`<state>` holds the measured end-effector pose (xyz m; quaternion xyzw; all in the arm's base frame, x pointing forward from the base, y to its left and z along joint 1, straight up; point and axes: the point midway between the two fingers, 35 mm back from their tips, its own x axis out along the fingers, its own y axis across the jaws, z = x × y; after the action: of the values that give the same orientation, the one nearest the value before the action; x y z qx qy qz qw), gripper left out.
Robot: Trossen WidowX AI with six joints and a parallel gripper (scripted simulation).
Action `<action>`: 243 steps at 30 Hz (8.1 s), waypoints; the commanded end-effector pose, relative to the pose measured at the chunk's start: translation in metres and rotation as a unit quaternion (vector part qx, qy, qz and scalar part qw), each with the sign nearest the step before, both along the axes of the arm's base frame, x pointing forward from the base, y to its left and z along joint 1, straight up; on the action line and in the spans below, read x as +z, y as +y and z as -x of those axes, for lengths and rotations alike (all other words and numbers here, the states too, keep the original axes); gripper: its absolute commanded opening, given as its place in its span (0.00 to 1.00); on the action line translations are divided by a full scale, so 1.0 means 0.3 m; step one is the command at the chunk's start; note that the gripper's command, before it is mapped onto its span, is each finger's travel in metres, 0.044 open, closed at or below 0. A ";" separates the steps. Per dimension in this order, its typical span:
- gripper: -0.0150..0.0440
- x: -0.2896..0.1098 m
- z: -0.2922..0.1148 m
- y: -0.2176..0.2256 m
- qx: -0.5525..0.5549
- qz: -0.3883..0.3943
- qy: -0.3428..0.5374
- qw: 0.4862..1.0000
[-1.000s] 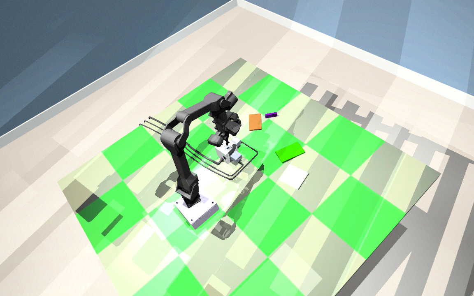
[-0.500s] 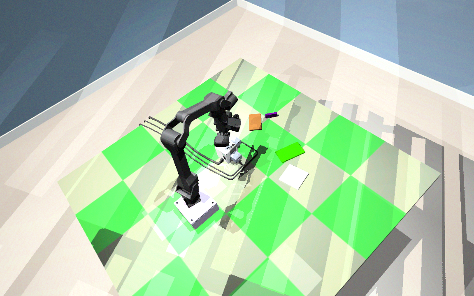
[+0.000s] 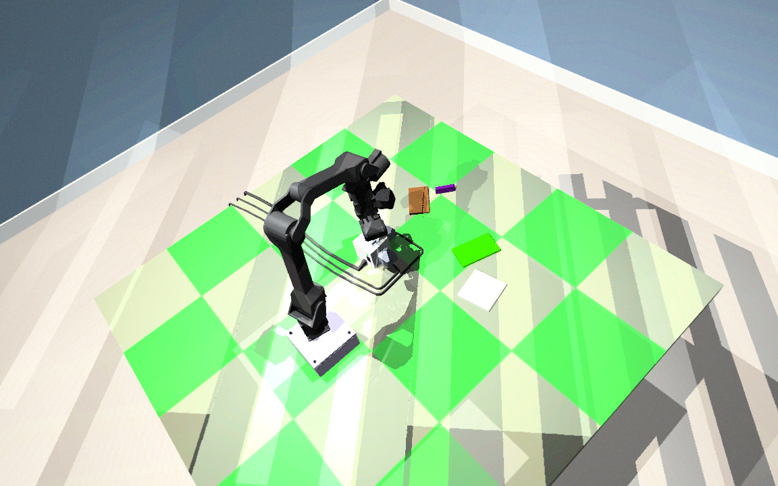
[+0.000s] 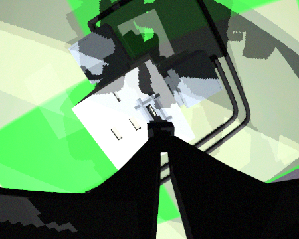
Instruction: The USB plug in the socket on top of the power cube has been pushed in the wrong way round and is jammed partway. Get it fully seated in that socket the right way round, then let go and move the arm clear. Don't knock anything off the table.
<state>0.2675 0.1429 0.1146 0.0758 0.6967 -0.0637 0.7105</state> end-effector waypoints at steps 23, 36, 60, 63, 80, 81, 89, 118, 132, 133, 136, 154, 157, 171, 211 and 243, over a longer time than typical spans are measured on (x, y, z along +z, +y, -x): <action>0.25 0.000 0.000 0.000 0.328 0.007 -0.005 0.945; 0.25 0.000 0.000 0.000 0.483 0.010 -0.007 0.876; 0.25 0.000 0.000 0.000 0.730 0.015 -0.011 0.684; 0.25 0.000 0.000 0.000 0.756 0.016 -0.011 0.654; 0.25 -0.001 0.000 0.000 0.878 0.019 -0.013 0.479; 0.25 -0.001 0.000 0.000 0.879 0.019 -0.013 0.477; 0.25 -0.001 0.000 0.000 0.879 0.019 -0.013 0.477; 0.25 -0.010 0.002 0.003 0.874 0.016 -0.016 0.485; 0.25 -0.016 0.003 0.004 0.872 0.014 -0.017 0.488; 0.25 -0.016 0.003 0.004 0.872 0.014 -0.018 0.489; 0.25 -0.017 0.003 0.005 0.872 0.014 -0.018 0.489; 0.25 -0.025 0.005 0.007 0.869 0.012 -0.020 0.494; 0.25 -0.026 0.005 0.007 0.869 0.011 -0.020 0.495; 0.25 -0.031 0.006 0.008 0.867 0.010 -0.021 0.498; 0.25 -0.047 0.010 0.012 0.862 0.006 -0.025 0.507; 0.25 -0.060 0.009 0.012 0.862 0.006 -0.025 0.507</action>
<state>0.2645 0.1459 0.0969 -0.5664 0.4004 0.5776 0.4305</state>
